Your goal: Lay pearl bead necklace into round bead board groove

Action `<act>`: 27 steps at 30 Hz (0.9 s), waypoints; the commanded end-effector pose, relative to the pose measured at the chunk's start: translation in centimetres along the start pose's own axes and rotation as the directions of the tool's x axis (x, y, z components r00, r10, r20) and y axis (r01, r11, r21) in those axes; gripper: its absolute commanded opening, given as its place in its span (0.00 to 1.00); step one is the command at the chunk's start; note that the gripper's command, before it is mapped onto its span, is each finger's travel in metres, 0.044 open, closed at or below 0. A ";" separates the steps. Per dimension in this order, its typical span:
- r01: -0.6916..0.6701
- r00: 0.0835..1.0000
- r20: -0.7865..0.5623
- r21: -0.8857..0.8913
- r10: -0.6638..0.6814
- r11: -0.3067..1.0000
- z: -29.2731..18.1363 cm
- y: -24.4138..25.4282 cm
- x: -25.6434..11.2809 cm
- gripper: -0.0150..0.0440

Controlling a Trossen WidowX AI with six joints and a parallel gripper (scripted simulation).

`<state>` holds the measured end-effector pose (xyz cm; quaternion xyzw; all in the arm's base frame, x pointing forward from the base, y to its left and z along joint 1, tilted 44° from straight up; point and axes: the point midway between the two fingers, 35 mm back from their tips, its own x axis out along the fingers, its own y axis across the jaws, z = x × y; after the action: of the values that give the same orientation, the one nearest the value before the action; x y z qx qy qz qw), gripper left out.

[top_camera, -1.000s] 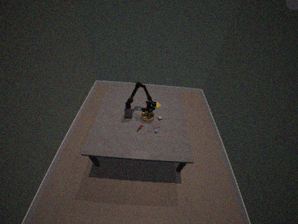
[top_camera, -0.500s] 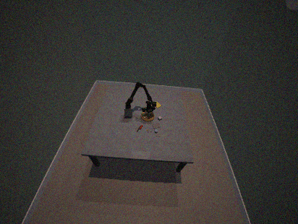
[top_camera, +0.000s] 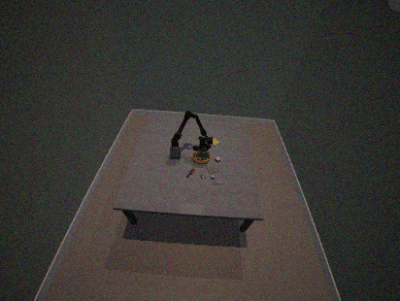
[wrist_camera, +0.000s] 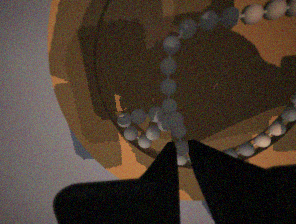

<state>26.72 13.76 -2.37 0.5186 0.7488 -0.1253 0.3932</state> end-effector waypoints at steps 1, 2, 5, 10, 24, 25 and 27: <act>-0.003 1.000 -0.001 -0.003 0.003 1.000 0.0 0.1 -0.4 0.25; -0.003 1.000 -0.001 -0.003 0.003 1.000 0.0 0.1 -0.4 0.25; -0.004 1.000 -0.001 -0.004 0.004 1.000 -0.4 0.8 -0.4 0.25; -0.004 1.000 -0.001 -0.004 0.004 1.000 -0.7 1.2 -0.4 0.25; -0.006 1.000 0.003 -0.013 0.006 1.000 -0.7 1.3 0.1 0.43; -0.006 1.000 0.003 -0.013 0.006 1.000 -0.7 1.3 0.1 0.48; -0.006 1.000 0.003 -0.013 0.006 1.000 -0.7 1.3 0.1 0.57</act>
<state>27.52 14.81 -1.71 0.5184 0.7471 -0.1203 0.3982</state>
